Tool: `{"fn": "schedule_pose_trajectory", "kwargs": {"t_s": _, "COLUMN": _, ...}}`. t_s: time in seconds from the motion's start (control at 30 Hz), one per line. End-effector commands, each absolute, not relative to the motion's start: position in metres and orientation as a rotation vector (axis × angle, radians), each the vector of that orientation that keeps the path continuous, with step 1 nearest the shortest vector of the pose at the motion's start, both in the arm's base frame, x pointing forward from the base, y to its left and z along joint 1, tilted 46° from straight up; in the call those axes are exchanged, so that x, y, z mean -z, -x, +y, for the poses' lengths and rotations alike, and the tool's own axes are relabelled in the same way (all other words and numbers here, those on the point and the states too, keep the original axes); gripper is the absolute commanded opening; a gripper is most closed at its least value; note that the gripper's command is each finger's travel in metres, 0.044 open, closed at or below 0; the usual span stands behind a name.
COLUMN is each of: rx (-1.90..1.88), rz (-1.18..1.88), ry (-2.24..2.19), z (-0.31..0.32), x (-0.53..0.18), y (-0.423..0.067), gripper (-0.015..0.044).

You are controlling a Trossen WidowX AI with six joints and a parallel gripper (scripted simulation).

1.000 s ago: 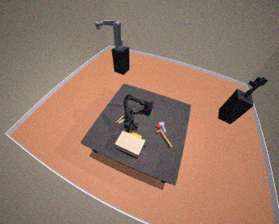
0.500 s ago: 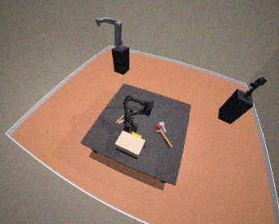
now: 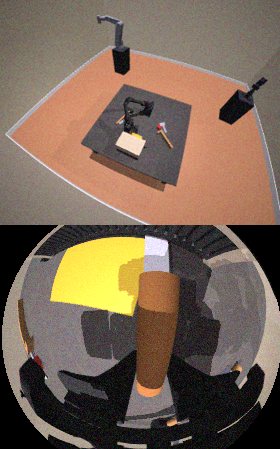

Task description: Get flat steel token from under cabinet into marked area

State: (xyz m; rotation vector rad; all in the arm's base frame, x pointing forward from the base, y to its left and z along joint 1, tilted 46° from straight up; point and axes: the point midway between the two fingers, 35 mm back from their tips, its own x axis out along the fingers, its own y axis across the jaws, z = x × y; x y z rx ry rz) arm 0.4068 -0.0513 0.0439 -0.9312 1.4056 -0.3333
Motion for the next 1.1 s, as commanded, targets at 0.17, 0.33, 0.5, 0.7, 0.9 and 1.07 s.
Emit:
{"fn": "schedule_pose_trajectory", "kwargs": {"t_s": 0.17, "rx": 0.336, "rz": 1.402, "ry": 0.93, "z": -0.047, "x": -0.042, "y": -0.417, "gripper": 0.0}}
{"fn": "schedule_pose_trajectory", "kwargs": {"t_s": 0.33, "rx": 0.336, "rz": 1.402, "ry": 0.93, "z": -0.046, "x": -0.042, "y": -0.42, "gripper": 0.0}}
{"fn": "schedule_pose_trajectory", "kwargs": {"t_s": 0.5, "rx": 0.336, "rz": 1.402, "ry": 0.93, "z": -0.045, "x": -0.04, "y": -0.42, "gripper": 0.0}}
{"fn": "schedule_pose_trajectory", "kwargs": {"t_s": 0.7, "rx": 0.336, "rz": 1.402, "ry": 0.93, "z": -0.039, "x": -0.032, "y": -0.417, "gripper": 0.0}}
{"fn": "schedule_pose_trajectory", "kwargs": {"t_s": 0.9, "rx": 0.335, "rz": 1.402, "ry": 0.93, "z": -0.036, "x": -0.028, "y": -0.415, "gripper": 0.0}}
{"fn": "schedule_pose_trajectory", "kwargs": {"t_s": 1.07, "rx": 0.335, "rz": 1.402, "ry": 0.93, "z": -0.034, "x": -0.024, "y": -0.414, "gripper": 0.0}}
